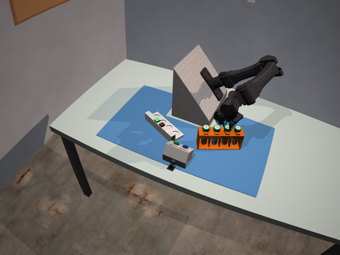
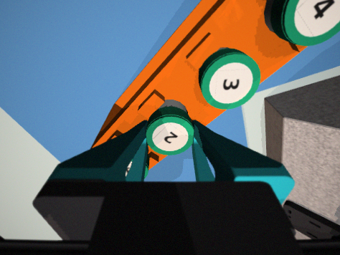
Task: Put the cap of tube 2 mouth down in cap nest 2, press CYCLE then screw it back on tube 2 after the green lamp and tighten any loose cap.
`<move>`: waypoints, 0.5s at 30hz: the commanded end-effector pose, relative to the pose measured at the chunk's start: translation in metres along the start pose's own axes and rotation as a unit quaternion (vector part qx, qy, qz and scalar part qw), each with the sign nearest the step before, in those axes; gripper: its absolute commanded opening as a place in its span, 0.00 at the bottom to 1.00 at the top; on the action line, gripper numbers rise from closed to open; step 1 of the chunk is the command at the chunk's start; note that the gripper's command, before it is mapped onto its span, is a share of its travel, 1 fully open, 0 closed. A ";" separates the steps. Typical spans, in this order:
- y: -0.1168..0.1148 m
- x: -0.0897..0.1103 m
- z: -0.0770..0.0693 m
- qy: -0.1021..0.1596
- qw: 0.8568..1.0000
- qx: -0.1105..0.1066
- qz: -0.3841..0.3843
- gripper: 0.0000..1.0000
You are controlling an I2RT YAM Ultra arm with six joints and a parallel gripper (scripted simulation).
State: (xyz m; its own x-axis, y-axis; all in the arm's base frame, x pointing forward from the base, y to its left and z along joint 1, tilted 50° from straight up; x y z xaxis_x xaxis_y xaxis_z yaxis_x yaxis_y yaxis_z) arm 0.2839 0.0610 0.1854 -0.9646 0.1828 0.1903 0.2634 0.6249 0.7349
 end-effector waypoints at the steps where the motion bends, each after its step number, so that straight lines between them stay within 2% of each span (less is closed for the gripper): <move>1: 0.001 -0.002 -0.001 -0.007 0.999 -0.004 0.044 0.00; 4: 0.001 -0.002 -0.001 -0.007 0.999 -0.004 0.044 0.00; 5: 0.001 -0.002 -0.001 -0.007 0.999 -0.004 0.044 0.49; 15: 0.001 -0.002 -0.001 -0.007 0.999 -0.004 0.044 0.49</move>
State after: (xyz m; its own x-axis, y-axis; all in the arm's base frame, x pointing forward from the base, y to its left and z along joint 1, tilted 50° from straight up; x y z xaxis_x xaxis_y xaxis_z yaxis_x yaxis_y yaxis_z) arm 0.2847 0.0620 0.1851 -0.9374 0.2386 0.2537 0.3478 0.6038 0.7173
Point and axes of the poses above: the point where the finger pads meet when closed, its own z axis out along the fingers, its own y axis across the jaws, x = y × z, the point moved 8 cm from there along -z, back along the fingers, and after that the axes turned 6 degrees about -z, right-handed, at the moved point
